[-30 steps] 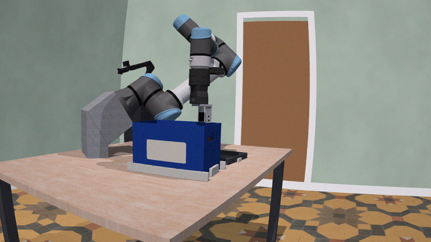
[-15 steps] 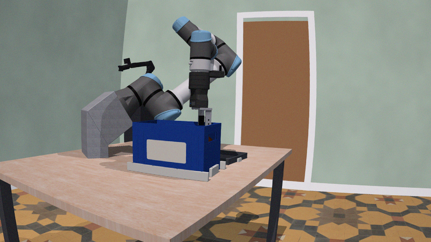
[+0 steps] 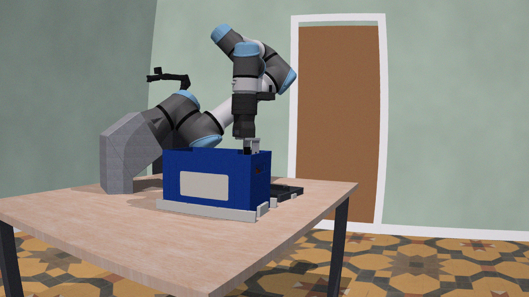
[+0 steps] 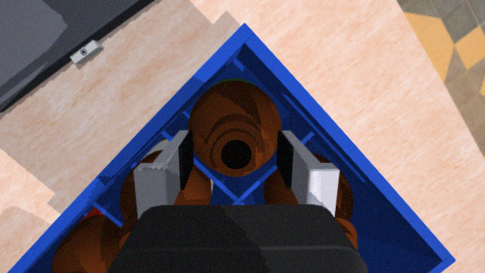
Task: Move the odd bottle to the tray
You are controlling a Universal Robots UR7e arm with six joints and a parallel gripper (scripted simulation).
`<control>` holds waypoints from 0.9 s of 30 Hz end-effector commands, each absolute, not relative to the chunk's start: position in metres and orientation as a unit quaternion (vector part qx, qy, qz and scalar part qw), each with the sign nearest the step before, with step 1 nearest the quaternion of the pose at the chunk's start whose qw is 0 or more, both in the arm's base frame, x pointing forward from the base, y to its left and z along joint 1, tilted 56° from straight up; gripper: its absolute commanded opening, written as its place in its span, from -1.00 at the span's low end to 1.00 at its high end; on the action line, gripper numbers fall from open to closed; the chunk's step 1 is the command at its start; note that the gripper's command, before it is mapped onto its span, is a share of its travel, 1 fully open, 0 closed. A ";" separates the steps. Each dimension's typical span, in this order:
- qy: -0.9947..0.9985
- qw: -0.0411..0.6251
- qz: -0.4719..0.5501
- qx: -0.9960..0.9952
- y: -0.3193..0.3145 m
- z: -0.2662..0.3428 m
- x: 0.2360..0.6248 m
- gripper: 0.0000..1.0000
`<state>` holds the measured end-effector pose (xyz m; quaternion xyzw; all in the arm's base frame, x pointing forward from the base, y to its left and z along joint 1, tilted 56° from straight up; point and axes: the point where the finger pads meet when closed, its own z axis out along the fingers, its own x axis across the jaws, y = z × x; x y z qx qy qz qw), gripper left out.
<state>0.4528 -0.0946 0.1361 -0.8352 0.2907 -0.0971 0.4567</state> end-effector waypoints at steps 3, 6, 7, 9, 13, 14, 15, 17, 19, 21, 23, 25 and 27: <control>0.291 0.456 -0.098 -0.835 -0.092 0.134 0.455 1.00; 0.291 0.456 -0.098 -0.835 -0.091 0.133 0.455 1.00; 0.291 0.456 -0.098 -0.835 -0.091 0.133 0.456 1.00; 0.291 0.456 -0.098 -0.835 -0.090 0.132 0.456 1.00; 0.291 0.456 -0.098 -0.835 -0.090 0.132 0.456 1.00; 0.291 0.456 -0.098 -0.835 -0.090 0.132 0.456 1.00; 0.291 0.456 -0.098 -0.835 -0.090 0.132 0.456 1.00; 0.291 0.456 -0.098 -0.835 -0.090 0.132 0.456 1.00; 0.291 0.456 -0.098 -0.835 -0.090 0.132 0.456 1.00; 0.291 0.456 -0.098 -0.835 -0.090 0.132 0.456 1.00; 0.291 0.456 -0.098 -0.835 -0.090 0.132 0.456 1.00; 0.291 0.456 -0.098 -0.835 -0.090 0.132 0.456 1.00; 0.291 0.456 -0.098 -0.835 -0.090 0.132 0.456 1.00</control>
